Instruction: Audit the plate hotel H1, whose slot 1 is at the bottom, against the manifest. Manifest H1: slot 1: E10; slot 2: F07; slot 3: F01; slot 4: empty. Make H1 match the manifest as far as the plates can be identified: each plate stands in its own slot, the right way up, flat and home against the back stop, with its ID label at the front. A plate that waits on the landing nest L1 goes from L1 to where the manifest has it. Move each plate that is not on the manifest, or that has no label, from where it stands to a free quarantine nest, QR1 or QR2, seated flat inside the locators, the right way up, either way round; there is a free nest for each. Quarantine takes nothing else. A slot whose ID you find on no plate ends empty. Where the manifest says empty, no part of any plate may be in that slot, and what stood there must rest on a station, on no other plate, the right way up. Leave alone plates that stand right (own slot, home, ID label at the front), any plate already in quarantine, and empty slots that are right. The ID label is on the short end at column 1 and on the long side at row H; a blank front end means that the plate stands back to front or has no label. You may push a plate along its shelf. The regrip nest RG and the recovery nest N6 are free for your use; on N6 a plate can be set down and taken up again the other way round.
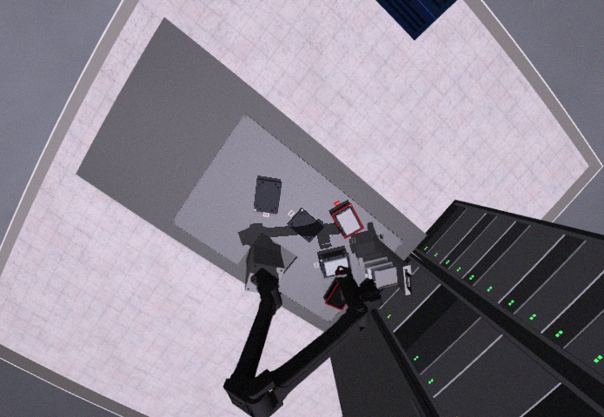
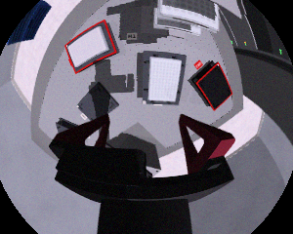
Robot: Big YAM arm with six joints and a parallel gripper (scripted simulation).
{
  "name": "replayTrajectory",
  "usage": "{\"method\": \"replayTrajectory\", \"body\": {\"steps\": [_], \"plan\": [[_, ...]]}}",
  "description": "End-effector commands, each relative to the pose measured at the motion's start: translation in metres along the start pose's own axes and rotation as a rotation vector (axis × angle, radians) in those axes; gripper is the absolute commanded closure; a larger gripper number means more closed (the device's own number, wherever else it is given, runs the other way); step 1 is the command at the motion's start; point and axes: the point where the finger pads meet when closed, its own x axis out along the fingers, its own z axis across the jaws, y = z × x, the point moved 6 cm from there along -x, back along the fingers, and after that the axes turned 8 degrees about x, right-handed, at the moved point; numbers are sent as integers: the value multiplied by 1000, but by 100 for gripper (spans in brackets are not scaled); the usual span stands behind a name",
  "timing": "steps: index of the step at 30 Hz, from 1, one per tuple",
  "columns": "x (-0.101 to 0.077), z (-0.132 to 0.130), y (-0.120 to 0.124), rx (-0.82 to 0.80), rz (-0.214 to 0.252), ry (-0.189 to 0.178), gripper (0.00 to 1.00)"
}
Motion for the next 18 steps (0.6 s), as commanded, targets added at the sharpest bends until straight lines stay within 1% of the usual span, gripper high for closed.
{"method": "replayTrajectory", "body": {"steps": [1, 4, 5, 13, 15, 18], "plan": [[-10, 10, 1, 24, -39, -6, 0], [-10, 20, 3, 24, -38, -7, 0], [-10, 23, 4, 25, -62, -10, 0], [-9, 46, 24, 26, -194, -33, 0], [-9, 46, 24, 26, -194, -33, 0], [-8, 54, 31, 27, -243, -41, 0]]}}
